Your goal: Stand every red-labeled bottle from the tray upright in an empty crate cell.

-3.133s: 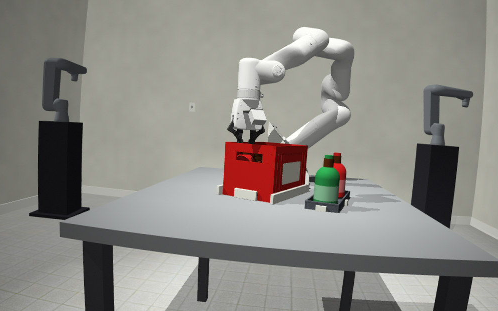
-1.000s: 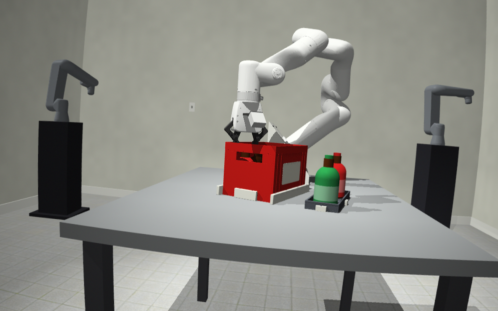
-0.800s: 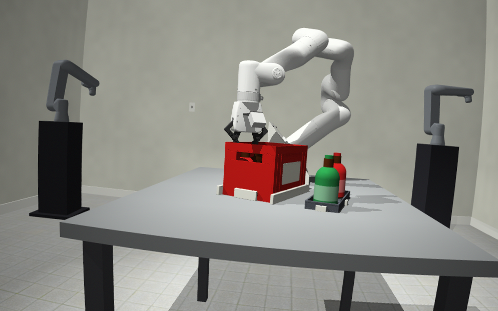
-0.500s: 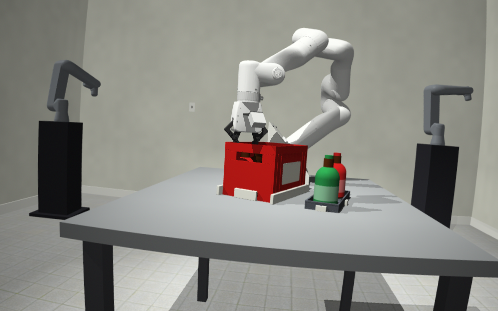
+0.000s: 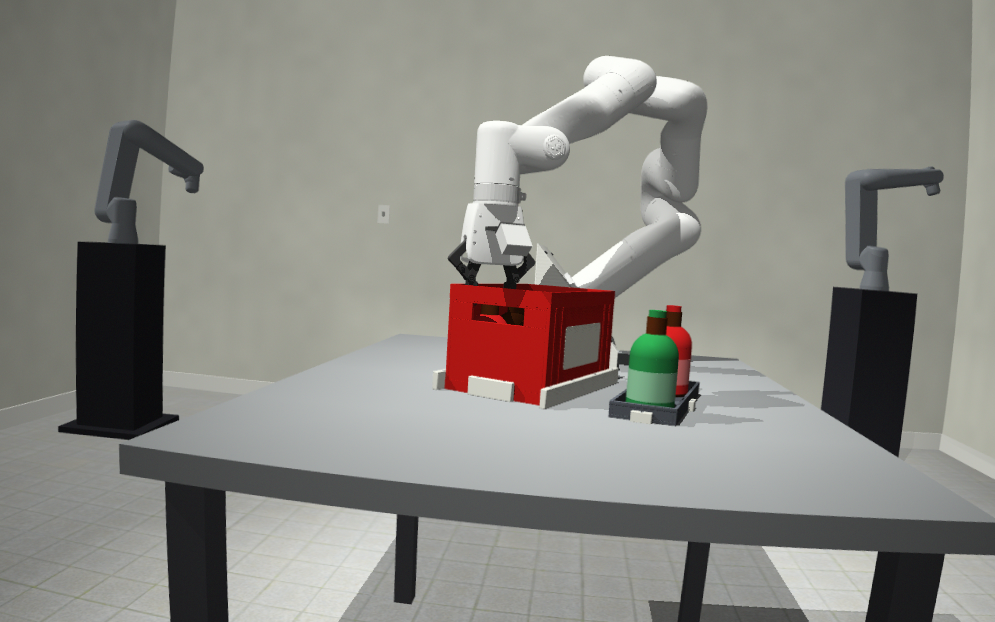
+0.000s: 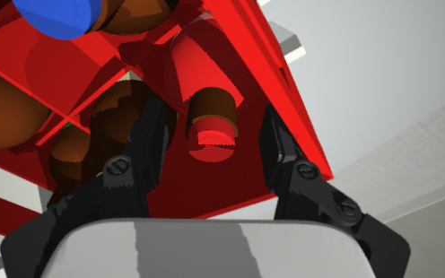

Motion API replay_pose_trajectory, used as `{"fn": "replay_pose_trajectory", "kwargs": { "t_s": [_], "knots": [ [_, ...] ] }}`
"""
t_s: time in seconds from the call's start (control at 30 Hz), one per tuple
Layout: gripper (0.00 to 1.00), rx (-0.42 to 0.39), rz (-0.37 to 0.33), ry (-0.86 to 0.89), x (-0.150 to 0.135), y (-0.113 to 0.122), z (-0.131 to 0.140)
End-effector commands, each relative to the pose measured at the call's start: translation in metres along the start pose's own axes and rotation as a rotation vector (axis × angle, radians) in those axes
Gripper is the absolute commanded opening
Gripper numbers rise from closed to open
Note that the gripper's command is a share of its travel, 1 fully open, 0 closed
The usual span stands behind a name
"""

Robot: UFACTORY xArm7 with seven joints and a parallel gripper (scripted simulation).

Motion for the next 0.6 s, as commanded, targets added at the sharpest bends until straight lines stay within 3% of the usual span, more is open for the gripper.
{"fn": "replay_pose_trajectory", "kwargs": {
  "t_s": [0.0, 0.57],
  "knots": [
    [0.65, 0.002, 0.005, 0.0, 0.001, 0.003, 0.0],
    [0.65, 0.002, 0.005, 0.0, 0.001, 0.022, 0.0]
  ]
}}
Point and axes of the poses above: the point where the finger pads meet when closed, its own y axis back along the fingers, its own x axis across the jaws, z = x × y, the point moved 3 cm from there along y, back along the fingers, and after that the axes turned 7 degrees about -y, right-handed, at the moved point
